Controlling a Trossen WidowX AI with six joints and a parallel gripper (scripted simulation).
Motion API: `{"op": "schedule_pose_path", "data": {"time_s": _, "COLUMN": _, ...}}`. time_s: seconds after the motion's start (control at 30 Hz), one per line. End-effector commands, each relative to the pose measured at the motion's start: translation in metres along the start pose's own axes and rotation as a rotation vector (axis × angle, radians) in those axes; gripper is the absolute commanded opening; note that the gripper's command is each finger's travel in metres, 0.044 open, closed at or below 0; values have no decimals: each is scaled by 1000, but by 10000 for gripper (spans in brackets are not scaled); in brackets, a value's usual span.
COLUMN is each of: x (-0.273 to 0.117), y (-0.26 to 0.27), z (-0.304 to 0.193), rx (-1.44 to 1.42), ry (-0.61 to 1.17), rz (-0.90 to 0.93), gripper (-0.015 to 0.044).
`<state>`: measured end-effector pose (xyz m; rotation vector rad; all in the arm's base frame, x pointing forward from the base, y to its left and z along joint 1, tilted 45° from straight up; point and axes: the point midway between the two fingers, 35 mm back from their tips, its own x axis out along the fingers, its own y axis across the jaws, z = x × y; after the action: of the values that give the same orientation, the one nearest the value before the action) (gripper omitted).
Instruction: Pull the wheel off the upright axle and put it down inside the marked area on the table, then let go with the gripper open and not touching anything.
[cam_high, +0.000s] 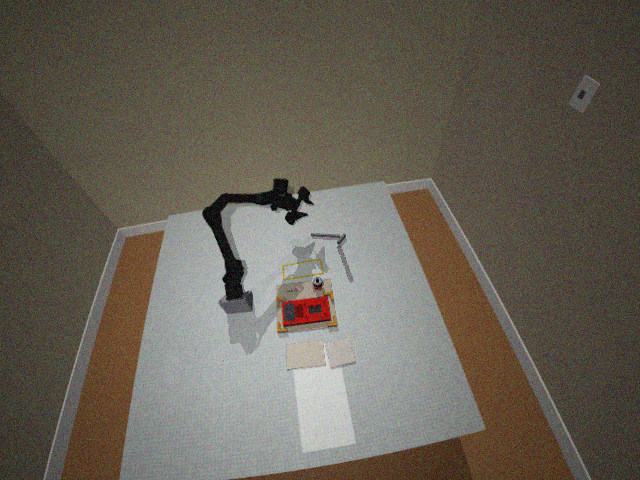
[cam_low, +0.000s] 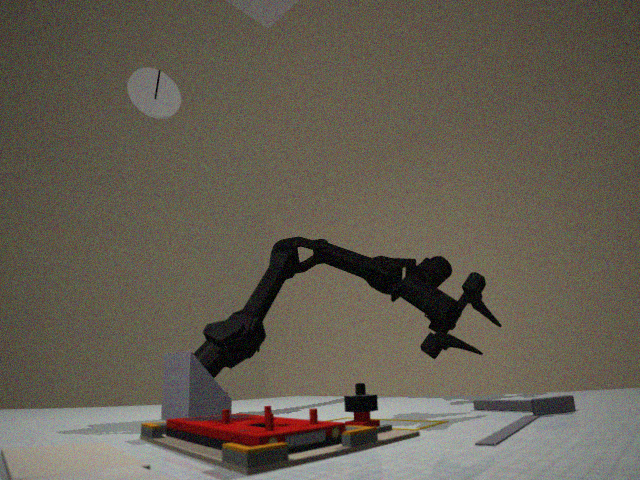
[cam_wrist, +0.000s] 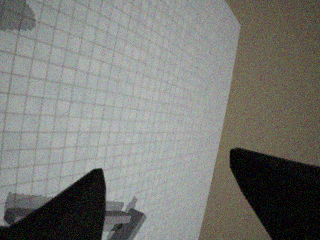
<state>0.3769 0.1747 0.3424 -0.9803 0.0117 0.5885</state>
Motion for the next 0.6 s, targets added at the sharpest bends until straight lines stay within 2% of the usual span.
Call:
{"op": "schedule_pose_path", "data": {"time_s": 0.0, "x": 15, "y": 7, "z": -39, "rx": 93, "ry": 88, "rz": 85, "gripper": 300}}
{"op": "schedule_pose_path", "data": {"time_s": 0.3, "x": 22, "y": 13, "z": -94, "rx": 245, "ry": 202, "rz": 169, "gripper": 300}}
{"op": "schedule_pose_path", "data": {"time_s": 0.57, "x": 23, "y": 31, "z": -172, "rx": 452, "ry": 363, "rz": 297, "gripper": 300}}
